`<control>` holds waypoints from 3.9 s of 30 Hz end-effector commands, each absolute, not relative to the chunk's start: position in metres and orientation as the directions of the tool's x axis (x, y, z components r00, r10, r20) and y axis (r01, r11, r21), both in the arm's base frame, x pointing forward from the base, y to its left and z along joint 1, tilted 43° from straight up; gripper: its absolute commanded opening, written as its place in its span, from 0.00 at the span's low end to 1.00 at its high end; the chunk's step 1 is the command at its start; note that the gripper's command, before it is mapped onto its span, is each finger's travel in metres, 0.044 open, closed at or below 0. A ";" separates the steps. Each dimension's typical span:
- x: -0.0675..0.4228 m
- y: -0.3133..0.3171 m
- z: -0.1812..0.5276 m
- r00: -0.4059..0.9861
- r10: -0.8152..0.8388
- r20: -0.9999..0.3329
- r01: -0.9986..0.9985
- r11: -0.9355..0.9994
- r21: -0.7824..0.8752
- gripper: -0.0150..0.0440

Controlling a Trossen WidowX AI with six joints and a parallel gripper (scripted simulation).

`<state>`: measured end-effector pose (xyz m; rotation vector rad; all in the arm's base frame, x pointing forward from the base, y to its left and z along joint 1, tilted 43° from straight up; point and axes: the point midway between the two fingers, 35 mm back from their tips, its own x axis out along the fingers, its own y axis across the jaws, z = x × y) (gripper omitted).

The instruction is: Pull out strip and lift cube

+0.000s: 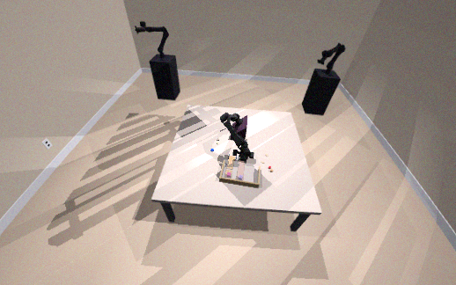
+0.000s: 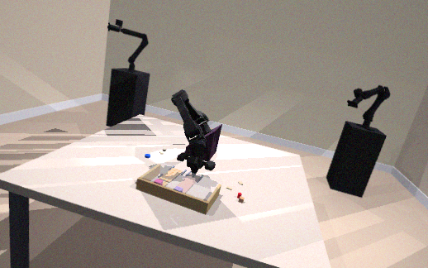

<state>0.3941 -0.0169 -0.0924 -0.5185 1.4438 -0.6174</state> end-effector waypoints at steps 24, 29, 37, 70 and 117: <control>0.394 -0.020 -0.095 0.023 -0.672 -0.740 0.072 0.740 -0.669 0.25; 0.395 -0.020 -0.096 0.023 -0.672 -0.740 0.072 0.740 -0.669 0.25; 0.393 -0.020 -0.096 0.023 -0.672 -0.740 0.072 0.740 -0.669 0.25; 0.342 -0.018 -0.102 0.021 -0.672 -0.741 0.070 0.740 -0.669 0.25; 0.273 -0.015 -0.109 0.018 -0.671 -0.741 0.068 0.740 -0.669 0.25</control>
